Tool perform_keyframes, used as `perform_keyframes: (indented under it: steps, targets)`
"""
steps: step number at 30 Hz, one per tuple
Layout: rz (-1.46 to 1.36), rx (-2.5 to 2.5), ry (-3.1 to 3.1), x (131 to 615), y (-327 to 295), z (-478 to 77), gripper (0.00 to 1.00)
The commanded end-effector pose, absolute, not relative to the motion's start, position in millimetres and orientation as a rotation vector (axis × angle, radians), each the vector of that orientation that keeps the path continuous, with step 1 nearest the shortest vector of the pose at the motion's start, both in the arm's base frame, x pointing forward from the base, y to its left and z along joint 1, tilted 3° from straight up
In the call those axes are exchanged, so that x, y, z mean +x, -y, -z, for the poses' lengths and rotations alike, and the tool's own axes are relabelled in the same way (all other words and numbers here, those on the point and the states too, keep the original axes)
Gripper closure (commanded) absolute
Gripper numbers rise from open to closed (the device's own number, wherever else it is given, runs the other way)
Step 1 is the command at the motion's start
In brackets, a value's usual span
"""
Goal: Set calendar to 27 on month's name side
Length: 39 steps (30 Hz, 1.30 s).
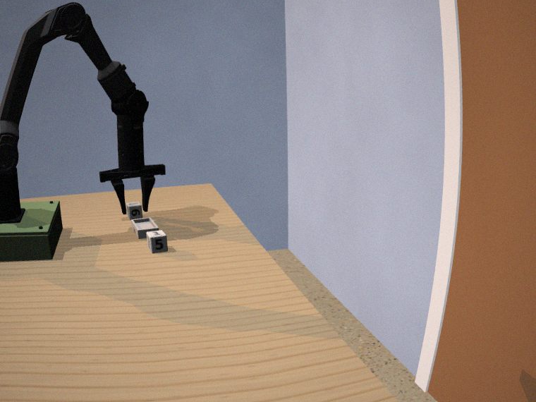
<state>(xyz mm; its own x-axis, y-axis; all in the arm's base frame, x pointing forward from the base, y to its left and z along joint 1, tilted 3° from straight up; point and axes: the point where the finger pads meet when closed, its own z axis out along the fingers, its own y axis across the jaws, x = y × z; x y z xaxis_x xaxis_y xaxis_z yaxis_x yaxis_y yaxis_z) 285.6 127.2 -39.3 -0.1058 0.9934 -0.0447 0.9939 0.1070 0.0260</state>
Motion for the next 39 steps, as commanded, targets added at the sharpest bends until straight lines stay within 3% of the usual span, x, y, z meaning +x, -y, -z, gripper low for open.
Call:
perform_keyframes:
  steps: [1,15,30,39]
  targets:
    - [0.021,2.068,-2.298,284.9,-126.4,40.6,0.40]
    - [0.011,2.066,-2.297,286.3,-127.7,33.0,0.40]
    - [0.011,2.065,-2.298,283.8,-130.7,-37.2,0.40]
    - [0.011,2.066,-2.297,283.4,-131.1,-51.4,0.40]
